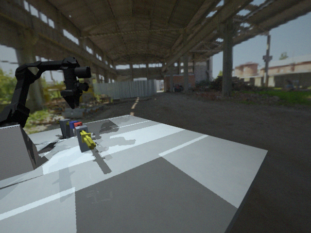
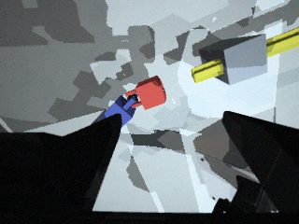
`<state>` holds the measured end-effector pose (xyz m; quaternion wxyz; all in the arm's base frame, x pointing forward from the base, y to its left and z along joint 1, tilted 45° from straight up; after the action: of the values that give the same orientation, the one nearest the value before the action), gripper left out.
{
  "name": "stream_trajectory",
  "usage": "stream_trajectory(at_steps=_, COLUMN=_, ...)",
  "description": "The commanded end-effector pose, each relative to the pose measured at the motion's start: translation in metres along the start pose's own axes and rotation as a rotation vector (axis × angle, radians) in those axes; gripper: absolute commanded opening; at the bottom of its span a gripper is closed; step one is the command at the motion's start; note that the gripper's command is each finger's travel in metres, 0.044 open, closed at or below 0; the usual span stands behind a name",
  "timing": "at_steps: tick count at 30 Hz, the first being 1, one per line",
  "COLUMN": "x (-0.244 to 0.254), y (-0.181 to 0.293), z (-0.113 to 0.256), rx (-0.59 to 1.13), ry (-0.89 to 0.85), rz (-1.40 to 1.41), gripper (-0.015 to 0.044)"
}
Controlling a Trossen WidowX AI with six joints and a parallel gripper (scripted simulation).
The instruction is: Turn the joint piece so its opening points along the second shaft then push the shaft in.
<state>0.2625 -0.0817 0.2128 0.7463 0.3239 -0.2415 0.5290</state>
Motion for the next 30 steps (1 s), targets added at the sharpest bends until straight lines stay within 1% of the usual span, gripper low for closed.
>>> stream_trajectory(at_steps=1, x=-0.013, y=-0.006, z=-0.006, rx=0.031, ry=-0.04, rz=-0.155, gripper=0.044)
stream_trajectory(at_steps=30, x=-0.097, y=-0.03, z=-0.049, rx=0.276, ry=-0.235, rz=-1.105, gripper=0.044)
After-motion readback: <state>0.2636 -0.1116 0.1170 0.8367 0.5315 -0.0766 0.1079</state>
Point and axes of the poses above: the point midway between the two fingers, 35 mm back from their tips, its own z axis back along the fingers, its own x axis across the jaws, y = z × x, the point moved 9 cm from there along z, back along the fingers, and after that the axes turned 1 degree about z, right-handed, at the moved point
